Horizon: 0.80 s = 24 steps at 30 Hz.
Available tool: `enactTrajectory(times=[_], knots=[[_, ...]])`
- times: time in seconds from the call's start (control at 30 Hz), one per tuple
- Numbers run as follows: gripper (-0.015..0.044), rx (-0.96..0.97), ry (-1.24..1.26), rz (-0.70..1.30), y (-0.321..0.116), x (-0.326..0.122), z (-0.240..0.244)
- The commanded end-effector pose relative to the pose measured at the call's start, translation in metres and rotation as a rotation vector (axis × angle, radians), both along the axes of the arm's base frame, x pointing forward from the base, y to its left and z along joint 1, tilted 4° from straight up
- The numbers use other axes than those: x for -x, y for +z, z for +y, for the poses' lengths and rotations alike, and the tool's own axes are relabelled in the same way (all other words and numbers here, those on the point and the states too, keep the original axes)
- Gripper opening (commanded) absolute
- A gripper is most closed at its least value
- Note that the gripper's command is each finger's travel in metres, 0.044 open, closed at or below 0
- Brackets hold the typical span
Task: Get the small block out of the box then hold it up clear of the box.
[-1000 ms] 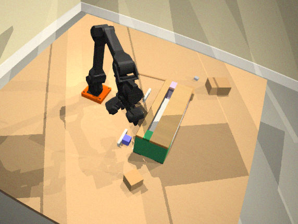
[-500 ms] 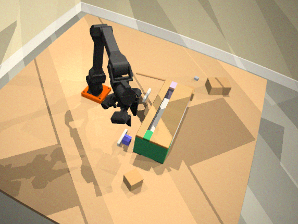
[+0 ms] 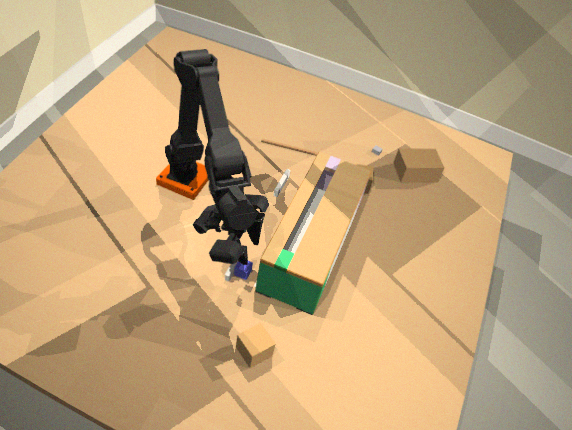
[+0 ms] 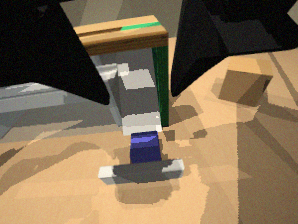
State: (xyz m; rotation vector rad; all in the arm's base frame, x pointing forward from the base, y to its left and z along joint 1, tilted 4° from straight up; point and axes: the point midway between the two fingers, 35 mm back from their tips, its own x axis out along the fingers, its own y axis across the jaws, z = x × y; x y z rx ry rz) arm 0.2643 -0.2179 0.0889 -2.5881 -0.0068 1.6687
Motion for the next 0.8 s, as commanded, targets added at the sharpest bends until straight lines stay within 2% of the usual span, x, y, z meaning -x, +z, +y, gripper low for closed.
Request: enactTrajectory(times=[0.0, 0.77], knots=[[0.0285, -0.001, -0.005, -0.007, -0.019, 0.001, 0.003], [0.0285, -0.001, -0.004, -0.007, -0.052, -0.001, 0.005]])
